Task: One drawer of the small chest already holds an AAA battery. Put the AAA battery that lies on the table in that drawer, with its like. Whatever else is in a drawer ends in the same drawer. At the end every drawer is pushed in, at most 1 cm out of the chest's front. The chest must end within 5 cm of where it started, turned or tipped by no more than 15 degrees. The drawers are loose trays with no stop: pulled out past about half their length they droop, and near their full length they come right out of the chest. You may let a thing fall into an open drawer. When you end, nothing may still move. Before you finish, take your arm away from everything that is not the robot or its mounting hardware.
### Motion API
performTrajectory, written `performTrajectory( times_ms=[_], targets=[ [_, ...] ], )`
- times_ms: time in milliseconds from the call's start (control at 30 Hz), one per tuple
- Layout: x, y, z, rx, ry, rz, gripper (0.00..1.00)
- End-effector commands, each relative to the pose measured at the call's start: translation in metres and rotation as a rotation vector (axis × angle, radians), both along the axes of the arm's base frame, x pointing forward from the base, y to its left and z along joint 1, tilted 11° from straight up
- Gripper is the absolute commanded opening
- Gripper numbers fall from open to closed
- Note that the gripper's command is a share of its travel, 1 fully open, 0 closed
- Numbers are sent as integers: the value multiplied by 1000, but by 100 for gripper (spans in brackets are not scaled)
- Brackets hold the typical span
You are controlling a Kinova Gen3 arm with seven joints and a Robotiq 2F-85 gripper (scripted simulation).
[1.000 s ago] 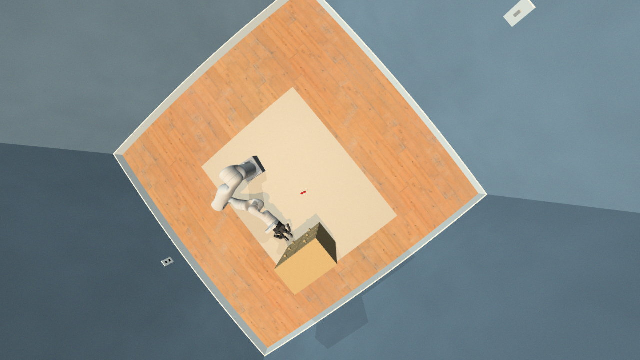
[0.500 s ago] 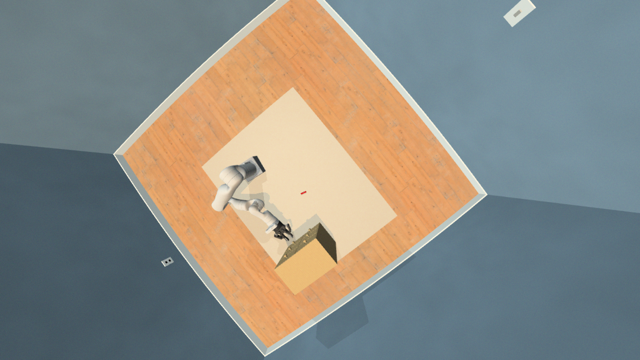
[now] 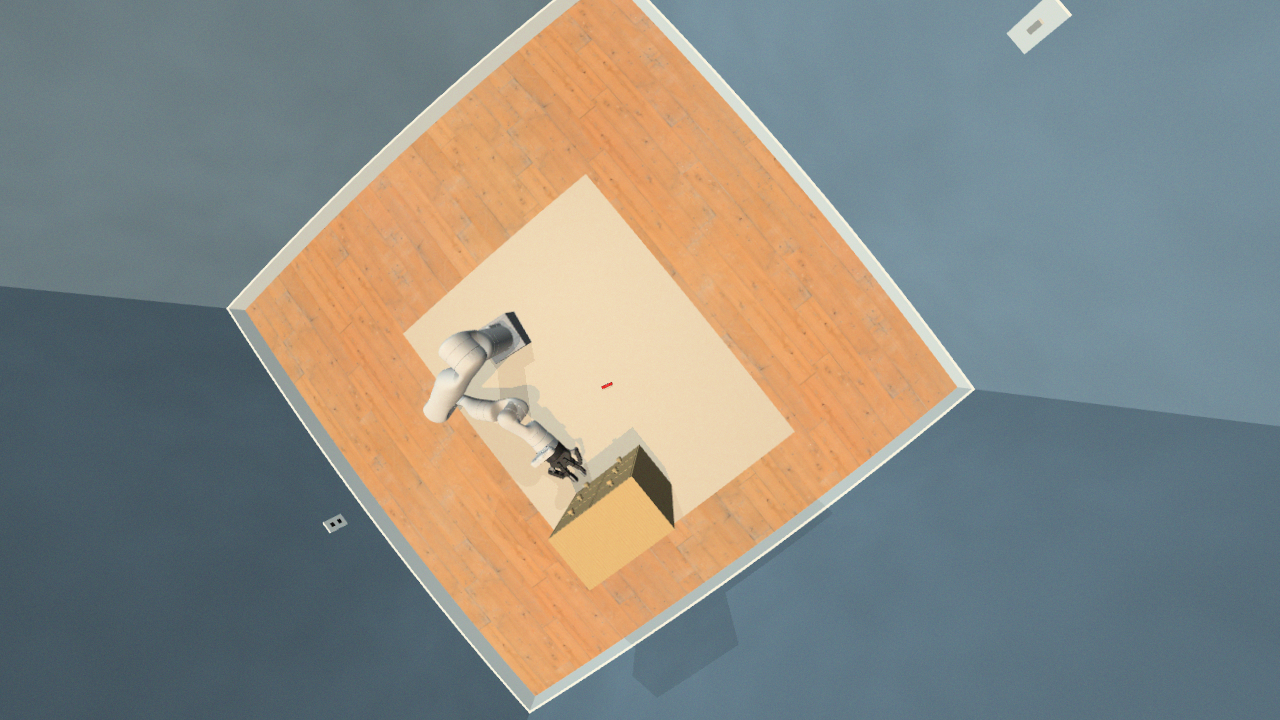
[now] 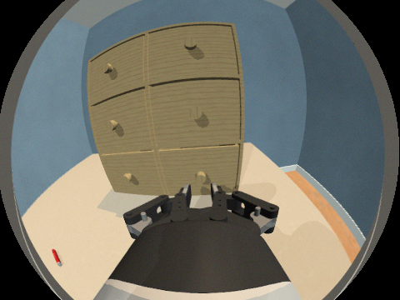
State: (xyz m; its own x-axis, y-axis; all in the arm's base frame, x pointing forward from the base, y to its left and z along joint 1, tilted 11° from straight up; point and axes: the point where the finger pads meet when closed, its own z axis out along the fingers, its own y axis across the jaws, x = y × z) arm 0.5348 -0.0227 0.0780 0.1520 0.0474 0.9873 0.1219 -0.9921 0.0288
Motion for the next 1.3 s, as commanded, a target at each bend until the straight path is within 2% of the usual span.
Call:
performTrajectory(
  times_ms=[0, 467, 967, 1267],
  targets=[
    [1, 0, -1, 1, 1, -5, 33],
    [7, 0, -1, 1, 2, -6, 33],
    [30, 3, 4, 1, 1, -6, 33],
    [35, 4, 5, 1, 1, -7, 33]
  ],
)
